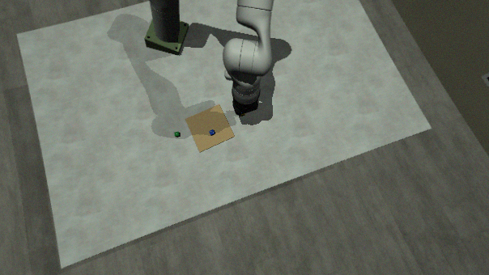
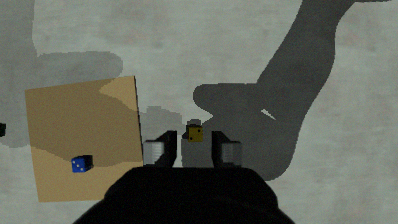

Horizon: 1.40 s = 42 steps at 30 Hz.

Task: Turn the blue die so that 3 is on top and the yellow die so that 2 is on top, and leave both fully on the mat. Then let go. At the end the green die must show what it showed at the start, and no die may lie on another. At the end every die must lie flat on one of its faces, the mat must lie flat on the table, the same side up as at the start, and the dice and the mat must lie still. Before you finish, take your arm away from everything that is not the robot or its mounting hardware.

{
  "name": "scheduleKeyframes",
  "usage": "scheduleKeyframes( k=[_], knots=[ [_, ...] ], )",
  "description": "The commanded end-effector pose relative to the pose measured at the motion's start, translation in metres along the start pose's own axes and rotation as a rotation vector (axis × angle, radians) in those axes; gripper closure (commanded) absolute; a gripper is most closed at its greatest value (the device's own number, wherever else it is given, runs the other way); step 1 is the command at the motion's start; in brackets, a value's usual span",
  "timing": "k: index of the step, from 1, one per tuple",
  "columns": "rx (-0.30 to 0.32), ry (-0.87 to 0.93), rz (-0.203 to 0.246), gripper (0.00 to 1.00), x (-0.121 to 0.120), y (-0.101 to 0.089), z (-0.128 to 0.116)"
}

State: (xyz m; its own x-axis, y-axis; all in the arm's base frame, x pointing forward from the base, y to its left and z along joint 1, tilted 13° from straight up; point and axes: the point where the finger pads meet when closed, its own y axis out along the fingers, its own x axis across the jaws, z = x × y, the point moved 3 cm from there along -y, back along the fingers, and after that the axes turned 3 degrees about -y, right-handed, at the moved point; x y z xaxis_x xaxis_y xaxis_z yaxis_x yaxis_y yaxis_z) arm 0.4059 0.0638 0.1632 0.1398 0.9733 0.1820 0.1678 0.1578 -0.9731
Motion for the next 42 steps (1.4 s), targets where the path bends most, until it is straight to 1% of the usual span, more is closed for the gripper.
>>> scheduleKeyframes(
  k=[1,9,24,26,35,42],
  knots=[
    [0.000,0.001,-0.001,0.36,-0.001,0.001,0.000],
    [0.000,0.000,-0.002,0.36,-0.001,0.007,0.000],
    [0.000,0.000,-0.002,0.36,0.000,0.029,0.000],
    [0.000,0.000,-0.002,0.36,0.000,0.029,0.000],
    [0.000,0.000,-0.002,0.36,0.000,0.042,0.001],
    [0.000,0.000,-0.002,0.36,0.000,0.048,0.001]
  ],
)
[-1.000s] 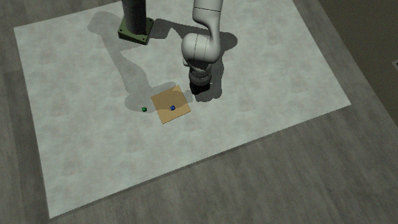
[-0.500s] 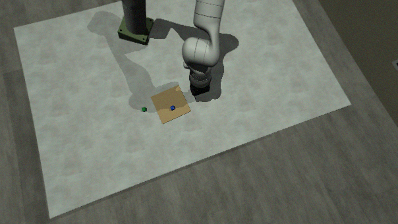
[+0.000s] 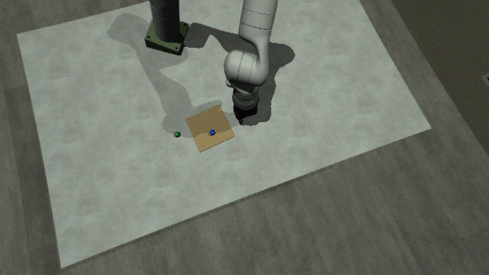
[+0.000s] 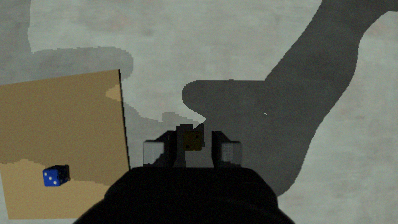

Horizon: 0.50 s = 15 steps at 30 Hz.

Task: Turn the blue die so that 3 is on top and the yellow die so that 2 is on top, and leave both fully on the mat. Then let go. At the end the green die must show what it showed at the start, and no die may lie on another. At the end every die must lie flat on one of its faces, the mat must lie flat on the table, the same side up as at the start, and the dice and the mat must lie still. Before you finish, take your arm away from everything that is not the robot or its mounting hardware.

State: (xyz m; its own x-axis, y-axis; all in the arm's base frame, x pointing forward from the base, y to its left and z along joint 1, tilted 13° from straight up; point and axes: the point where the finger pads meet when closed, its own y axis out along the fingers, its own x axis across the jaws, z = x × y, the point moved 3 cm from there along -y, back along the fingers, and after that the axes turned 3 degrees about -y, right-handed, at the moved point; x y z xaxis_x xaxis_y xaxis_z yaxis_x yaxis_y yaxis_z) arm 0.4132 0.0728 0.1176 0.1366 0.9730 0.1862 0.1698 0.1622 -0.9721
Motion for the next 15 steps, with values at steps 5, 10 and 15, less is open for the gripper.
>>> scheduleKeyframes(
  k=[5,10,15],
  knots=[
    [0.001,0.003,0.002,0.36,-0.0016,0.0032,0.0002],
    [0.001,0.003,0.002,0.36,-0.0016,0.0041,0.0002],
    [0.001,0.003,0.002,0.36,-0.0016,0.0042,0.0002]
  ],
)
